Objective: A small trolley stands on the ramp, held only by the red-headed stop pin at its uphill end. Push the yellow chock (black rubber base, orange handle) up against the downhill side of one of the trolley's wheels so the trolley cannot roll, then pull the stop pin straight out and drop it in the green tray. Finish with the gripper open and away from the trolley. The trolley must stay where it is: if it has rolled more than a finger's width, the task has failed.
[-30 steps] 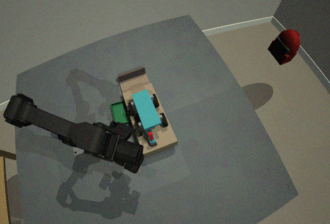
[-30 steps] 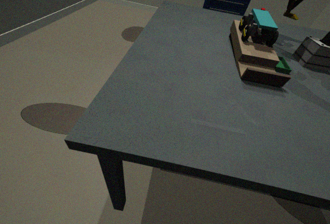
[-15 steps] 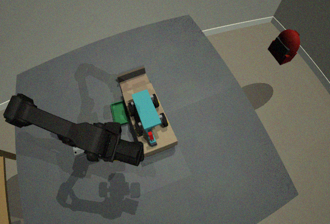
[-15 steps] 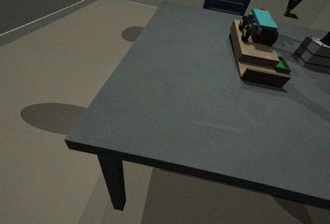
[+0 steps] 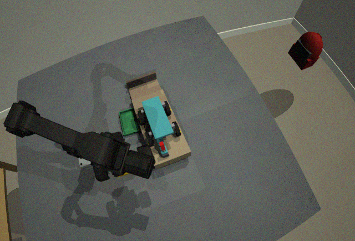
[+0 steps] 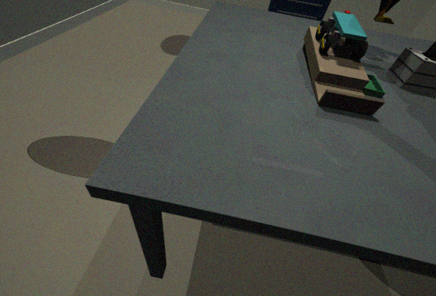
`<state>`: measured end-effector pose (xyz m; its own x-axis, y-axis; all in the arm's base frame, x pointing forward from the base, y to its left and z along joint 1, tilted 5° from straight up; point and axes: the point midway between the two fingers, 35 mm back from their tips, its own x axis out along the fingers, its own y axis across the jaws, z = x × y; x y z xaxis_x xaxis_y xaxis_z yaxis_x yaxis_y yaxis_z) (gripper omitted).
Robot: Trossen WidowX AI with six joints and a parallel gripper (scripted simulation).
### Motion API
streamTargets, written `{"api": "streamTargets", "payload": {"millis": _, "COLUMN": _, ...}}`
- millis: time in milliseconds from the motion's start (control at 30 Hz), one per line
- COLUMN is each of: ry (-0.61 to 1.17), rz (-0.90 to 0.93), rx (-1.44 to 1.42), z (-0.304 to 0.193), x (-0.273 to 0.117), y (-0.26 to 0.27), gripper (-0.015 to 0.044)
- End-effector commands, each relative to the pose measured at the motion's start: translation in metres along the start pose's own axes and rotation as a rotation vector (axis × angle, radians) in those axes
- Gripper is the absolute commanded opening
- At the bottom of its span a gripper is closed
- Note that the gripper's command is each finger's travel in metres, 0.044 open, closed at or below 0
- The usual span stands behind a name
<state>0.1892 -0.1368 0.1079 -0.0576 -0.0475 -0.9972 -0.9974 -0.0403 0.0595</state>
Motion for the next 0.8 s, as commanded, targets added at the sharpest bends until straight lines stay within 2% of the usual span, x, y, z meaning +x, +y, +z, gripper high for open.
{"api": "streamTargets", "payload": {"millis": 0, "ry": -0.005, "rz": 0.0, "rx": -0.014, "z": 0.006, "x": 0.0, "y": -0.001, "gripper": 0.0}}
{"api": "streamTargets", "payload": {"millis": 767, "ry": -0.013, "rz": -0.002, "rx": -0.014, "z": 0.09, "x": 0.005, "y": -0.023, "gripper": 0.0}}
